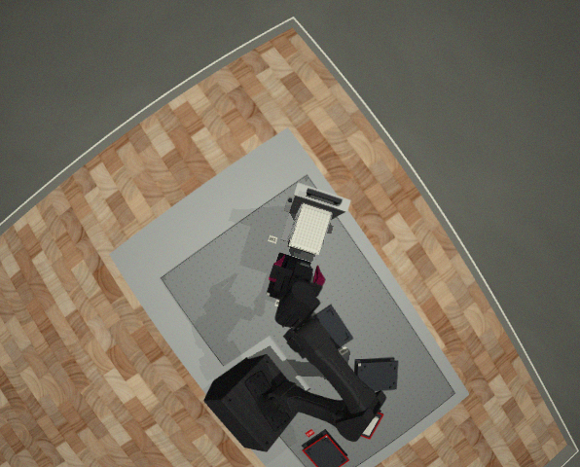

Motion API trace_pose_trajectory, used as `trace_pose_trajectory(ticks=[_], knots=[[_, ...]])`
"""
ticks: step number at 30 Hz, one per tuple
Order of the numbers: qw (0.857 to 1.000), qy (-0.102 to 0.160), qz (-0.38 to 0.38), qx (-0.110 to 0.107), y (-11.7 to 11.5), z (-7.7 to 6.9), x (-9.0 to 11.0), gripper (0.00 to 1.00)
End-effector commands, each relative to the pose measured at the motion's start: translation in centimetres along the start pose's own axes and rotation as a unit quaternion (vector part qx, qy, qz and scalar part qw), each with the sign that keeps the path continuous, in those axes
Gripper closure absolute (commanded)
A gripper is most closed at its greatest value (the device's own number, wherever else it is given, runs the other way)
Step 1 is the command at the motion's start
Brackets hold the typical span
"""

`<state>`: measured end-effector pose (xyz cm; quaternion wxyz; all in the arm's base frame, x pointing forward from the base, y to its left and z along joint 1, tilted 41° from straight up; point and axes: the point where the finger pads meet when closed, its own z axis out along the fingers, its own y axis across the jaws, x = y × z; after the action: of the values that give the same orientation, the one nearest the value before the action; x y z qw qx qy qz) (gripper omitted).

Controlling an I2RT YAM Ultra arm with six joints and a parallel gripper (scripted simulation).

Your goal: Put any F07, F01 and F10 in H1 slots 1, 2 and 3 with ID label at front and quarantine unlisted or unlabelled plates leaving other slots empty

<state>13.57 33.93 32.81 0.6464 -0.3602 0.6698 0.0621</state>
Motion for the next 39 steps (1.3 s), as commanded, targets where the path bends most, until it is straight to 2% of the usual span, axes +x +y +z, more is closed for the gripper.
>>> trace_pose_trajectory(ticks=[1,39], knots=[[1.000,-0.006,0.004,-0.005,0.0,0.0,-0.7,0.00],[1.000,-0.006,0.004,-0.005,0.1,2.9,-3.7,0.00]])
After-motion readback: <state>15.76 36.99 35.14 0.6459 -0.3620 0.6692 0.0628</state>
